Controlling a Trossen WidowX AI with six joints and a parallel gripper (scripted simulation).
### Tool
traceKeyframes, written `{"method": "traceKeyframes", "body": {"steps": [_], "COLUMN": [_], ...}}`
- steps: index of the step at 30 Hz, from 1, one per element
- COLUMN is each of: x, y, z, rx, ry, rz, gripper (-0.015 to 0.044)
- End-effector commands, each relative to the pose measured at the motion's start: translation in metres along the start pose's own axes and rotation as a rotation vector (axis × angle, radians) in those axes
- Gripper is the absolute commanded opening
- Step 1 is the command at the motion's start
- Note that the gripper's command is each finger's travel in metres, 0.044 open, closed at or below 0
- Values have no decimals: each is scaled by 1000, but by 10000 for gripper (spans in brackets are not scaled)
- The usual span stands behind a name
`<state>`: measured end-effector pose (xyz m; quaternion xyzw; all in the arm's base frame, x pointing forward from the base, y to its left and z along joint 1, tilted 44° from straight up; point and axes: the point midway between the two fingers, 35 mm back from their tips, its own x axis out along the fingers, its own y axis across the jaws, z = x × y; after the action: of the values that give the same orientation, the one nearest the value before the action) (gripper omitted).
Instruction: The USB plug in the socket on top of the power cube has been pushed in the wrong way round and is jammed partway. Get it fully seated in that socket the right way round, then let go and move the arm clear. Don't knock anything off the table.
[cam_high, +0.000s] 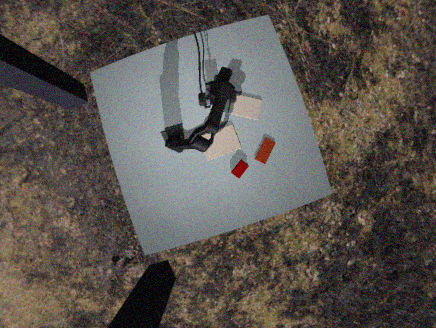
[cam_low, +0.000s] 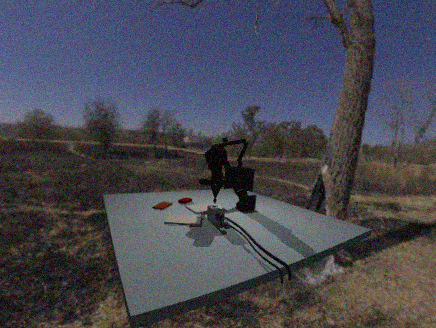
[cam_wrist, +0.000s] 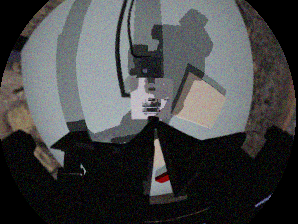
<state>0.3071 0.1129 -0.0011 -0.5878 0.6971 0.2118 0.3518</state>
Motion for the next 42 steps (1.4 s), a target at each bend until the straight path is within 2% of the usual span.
{"method": "traceKeyframes", "body": {"steps": [1, 42], "x": [-1, 4], "y": [0, 0], "z": [0, 3], "rx": [-2, -4], "ry": [-8, -36], "rz": [0, 1], "gripper": [0, 0]}}
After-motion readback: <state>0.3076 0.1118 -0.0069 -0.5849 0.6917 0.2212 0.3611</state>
